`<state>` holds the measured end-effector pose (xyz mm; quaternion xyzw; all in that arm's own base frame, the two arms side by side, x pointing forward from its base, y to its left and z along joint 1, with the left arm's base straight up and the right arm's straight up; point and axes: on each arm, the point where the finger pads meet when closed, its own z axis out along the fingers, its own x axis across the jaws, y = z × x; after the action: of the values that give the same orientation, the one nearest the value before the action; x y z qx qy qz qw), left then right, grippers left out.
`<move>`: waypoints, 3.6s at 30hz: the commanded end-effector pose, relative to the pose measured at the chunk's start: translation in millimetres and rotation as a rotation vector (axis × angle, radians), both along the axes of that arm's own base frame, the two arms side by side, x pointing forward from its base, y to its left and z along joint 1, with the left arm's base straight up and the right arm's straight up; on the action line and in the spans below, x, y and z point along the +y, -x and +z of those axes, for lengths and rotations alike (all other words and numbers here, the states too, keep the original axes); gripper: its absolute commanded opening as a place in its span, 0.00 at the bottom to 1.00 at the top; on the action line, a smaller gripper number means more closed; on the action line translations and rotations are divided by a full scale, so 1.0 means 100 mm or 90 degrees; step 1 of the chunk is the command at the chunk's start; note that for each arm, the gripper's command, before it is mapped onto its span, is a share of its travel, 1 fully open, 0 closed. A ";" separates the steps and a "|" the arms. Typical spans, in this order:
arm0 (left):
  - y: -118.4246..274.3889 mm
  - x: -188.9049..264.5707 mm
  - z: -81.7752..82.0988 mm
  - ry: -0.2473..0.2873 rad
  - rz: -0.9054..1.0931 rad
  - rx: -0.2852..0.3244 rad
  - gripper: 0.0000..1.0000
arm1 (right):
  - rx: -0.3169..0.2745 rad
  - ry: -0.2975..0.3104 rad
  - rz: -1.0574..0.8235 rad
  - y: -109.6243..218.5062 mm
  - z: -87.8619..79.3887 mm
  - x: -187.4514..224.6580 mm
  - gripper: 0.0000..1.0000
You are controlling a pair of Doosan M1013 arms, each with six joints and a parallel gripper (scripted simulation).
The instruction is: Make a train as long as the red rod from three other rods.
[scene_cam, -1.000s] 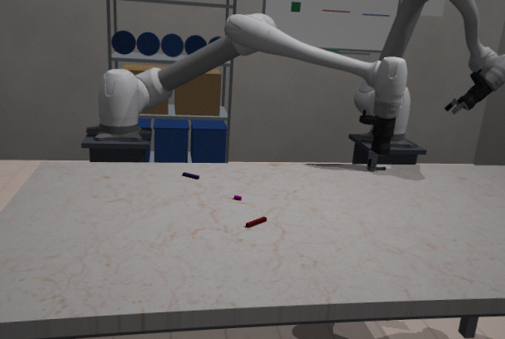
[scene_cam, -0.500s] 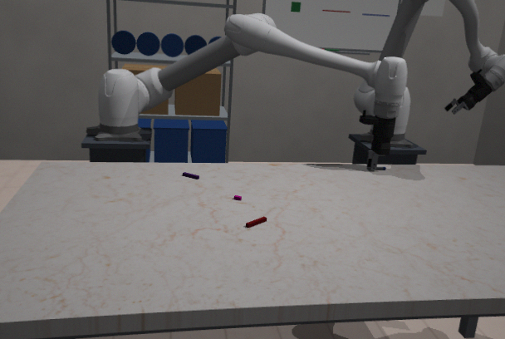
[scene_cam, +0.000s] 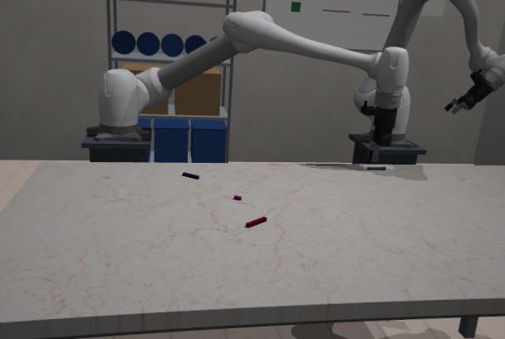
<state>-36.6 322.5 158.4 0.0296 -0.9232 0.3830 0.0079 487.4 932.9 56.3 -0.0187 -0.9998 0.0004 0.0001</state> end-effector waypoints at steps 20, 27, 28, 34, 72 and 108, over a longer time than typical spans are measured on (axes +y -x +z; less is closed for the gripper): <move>0.00 0.00 0.00 -0.001 0.000 0.000 1.00 | -0.001 -0.002 0.000 0.00 0.58 0.01 1.00; 0.00 0.00 0.00 -0.001 0.000 0.000 1.00 | -0.001 -0.002 0.000 0.00 0.58 0.01 1.00; 0.00 0.00 0.00 -0.001 0.000 0.000 1.00 | -0.001 -0.002 0.000 0.00 0.58 0.01 1.00; 0.00 0.00 0.00 -0.001 0.000 0.000 1.00 | -0.001 -0.002 0.000 0.00 0.58 0.01 1.00; 0.00 0.00 0.00 -0.001 0.000 0.000 1.00 | -0.001 -0.002 0.000 0.00 1.45 0.00 1.00; 0.00 0.00 0.00 -0.001 0.000 0.000 1.00 | -0.001 -0.002 0.000 0.00 1.45 0.00 1.00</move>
<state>-36.6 322.5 158.4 0.0296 -0.9232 0.3830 0.0079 487.5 933.1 199.6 -0.0187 -0.9998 0.0002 0.0000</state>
